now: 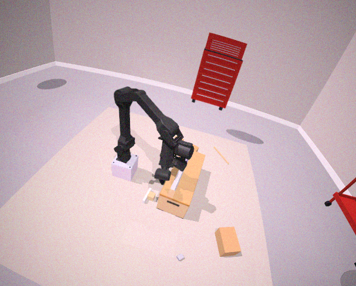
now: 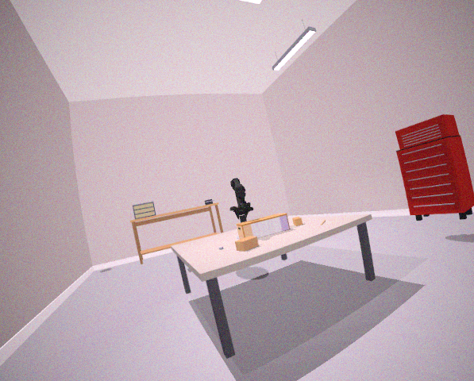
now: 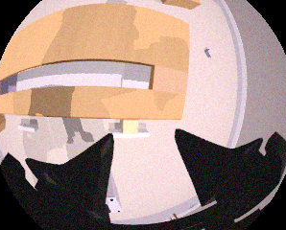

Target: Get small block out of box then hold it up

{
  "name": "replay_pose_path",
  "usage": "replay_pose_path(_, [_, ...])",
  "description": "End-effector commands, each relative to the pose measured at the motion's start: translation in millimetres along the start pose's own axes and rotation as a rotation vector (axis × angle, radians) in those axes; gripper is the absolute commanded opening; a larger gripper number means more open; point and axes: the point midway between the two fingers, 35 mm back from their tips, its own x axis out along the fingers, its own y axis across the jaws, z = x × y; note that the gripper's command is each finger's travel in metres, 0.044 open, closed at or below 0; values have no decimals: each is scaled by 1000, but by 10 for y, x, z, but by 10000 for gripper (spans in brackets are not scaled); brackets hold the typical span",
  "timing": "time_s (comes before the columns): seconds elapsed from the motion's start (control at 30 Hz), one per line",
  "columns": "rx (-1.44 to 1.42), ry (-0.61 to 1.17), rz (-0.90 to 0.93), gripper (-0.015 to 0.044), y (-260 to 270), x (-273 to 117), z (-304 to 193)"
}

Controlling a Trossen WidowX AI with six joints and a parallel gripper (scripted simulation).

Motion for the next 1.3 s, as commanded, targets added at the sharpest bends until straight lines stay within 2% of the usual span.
replay_pose_path(0.0, [950, -39, 107, 285, -33, 11, -160])
replay_pose_path(0.7, [2220, 23, 317, 285, -80, -40, -290])
replay_pose_path(1.27, [3209, 261, 514, 285, -125, -77, -390])
